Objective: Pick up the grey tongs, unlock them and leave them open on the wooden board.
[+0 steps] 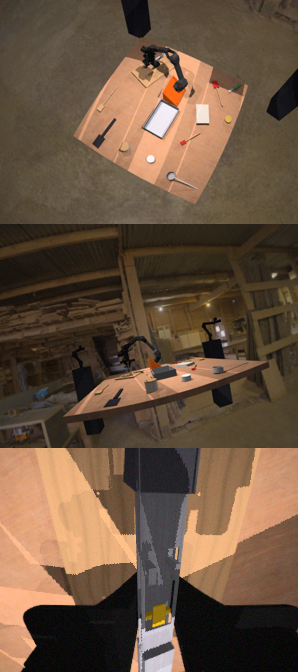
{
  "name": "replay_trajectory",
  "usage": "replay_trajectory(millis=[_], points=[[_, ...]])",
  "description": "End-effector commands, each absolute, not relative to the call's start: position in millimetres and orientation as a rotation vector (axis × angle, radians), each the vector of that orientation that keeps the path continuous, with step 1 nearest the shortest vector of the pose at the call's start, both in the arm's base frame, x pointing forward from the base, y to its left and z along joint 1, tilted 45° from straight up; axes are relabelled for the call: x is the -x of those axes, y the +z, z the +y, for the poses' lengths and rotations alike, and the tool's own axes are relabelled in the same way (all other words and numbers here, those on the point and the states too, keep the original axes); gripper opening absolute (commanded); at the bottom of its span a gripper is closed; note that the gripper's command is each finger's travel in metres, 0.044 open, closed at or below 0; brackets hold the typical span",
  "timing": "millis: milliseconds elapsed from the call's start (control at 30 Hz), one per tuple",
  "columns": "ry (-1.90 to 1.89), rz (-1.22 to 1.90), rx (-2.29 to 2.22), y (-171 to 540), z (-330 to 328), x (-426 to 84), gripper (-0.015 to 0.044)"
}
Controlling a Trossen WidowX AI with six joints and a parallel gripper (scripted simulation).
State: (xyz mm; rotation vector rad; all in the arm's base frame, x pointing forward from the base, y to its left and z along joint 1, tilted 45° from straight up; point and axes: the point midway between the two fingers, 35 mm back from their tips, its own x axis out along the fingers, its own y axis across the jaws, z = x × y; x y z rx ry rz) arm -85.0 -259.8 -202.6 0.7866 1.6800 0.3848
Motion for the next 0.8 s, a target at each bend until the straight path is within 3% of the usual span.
replay_trajectory(millis=[0, 767], points=[[0.392, 1.684, -0.782, -207.0, -254.6, 86.1, -0.015], [0.393, 1.684, -0.783, -231.1, -226.1, 88.4, -0.015]])
